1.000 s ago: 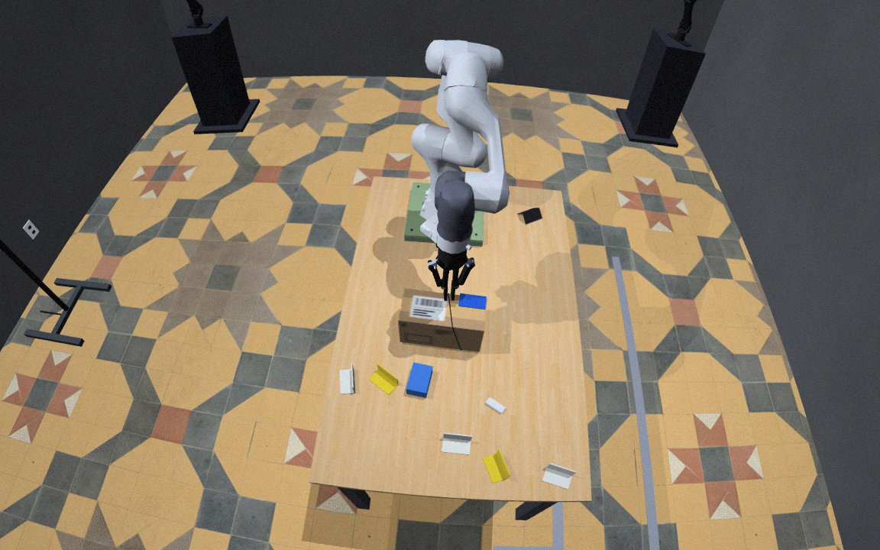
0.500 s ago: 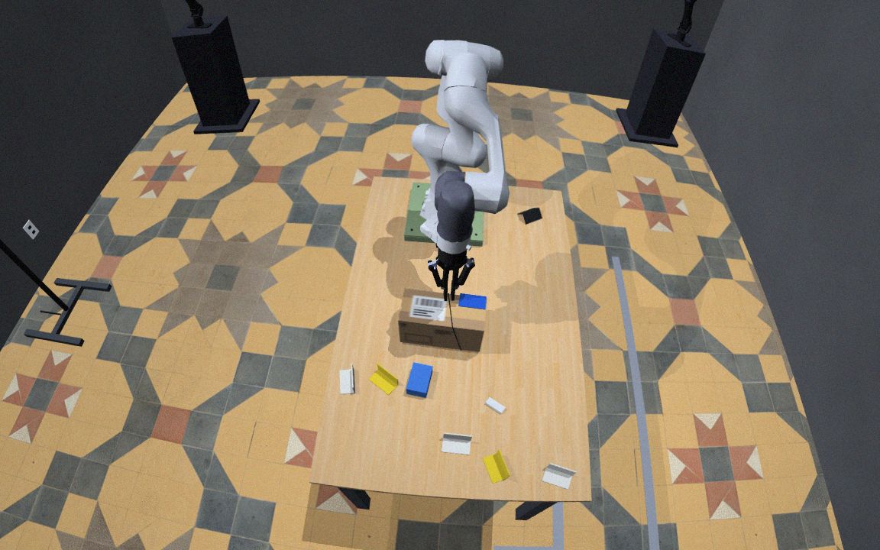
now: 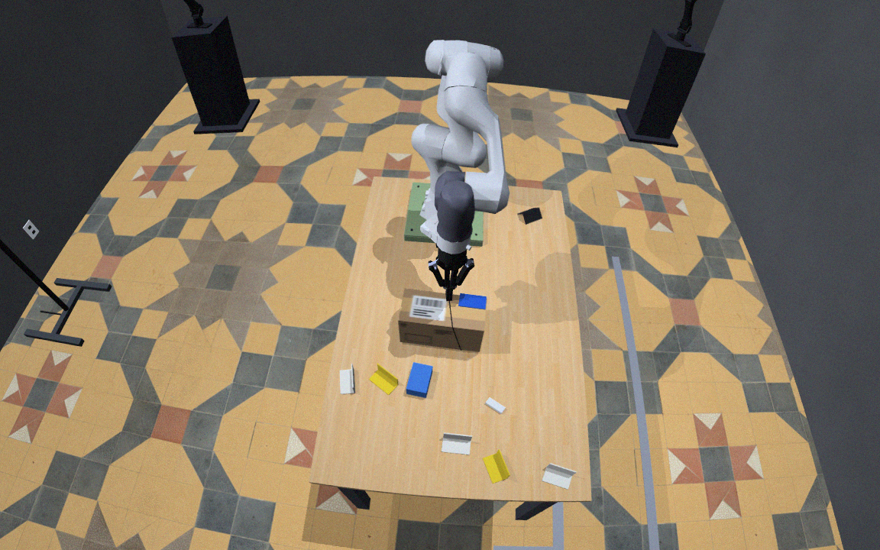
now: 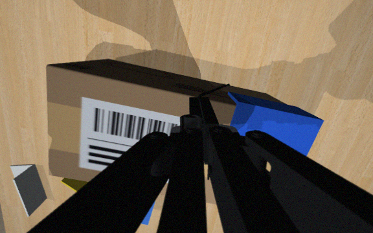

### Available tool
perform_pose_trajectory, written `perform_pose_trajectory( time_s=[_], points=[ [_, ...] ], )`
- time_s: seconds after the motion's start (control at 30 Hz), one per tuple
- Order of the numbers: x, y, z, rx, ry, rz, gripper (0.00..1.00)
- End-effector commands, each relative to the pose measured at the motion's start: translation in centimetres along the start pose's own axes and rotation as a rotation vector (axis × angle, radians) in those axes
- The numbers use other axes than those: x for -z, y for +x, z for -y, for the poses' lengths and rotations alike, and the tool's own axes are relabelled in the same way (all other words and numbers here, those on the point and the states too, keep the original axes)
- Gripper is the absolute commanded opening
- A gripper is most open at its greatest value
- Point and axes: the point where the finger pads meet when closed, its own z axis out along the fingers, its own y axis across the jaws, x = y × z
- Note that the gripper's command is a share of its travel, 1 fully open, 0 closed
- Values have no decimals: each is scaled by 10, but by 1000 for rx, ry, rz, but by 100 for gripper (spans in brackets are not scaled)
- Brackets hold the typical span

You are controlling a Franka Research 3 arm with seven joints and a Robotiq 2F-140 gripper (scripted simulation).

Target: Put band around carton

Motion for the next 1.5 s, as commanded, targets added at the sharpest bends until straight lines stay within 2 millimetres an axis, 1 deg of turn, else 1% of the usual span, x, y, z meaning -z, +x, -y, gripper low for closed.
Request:
perform_pose_trajectory(
  time_s=[0.0,0.97,1.47],
  points=[
    [-1,0,0,-3,1,-1,10],
    [-1,0,0,-3,1,-1,10],
    [12,0,0,-3,1,-1,10]
  ],
)
